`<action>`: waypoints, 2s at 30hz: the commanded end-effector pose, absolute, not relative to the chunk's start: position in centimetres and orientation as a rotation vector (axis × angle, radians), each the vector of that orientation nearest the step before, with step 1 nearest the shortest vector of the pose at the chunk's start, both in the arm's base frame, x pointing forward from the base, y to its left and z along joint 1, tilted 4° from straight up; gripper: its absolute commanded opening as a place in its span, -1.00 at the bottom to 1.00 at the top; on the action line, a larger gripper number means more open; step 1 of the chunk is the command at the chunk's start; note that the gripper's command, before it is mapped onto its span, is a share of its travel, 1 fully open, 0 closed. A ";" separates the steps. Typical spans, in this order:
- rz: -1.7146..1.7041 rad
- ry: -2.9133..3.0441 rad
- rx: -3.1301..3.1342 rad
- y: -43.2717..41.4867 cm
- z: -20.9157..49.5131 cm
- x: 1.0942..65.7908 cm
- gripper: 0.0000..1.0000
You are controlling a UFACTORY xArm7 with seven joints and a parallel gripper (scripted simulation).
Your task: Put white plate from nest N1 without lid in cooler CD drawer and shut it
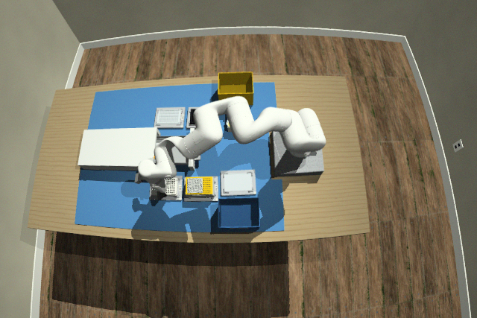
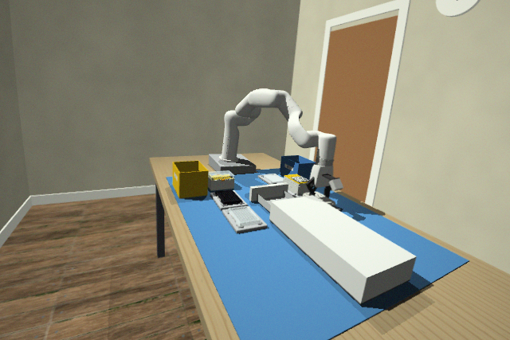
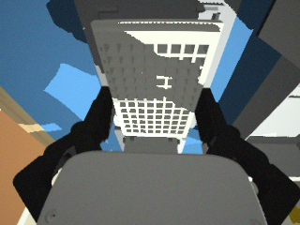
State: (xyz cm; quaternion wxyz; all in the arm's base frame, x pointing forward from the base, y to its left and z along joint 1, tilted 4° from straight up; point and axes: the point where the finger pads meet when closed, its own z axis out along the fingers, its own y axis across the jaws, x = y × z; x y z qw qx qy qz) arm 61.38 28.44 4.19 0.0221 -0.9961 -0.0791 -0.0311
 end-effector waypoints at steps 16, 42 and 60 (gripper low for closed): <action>-0.106 -0.245 -3.084 28.5 5.5 61.5 -1.00; -0.106 -0.245 -3.084 28.3 9.5 61.2 -1.00; -0.106 -0.245 -3.084 28.1 12.2 61.1 -1.00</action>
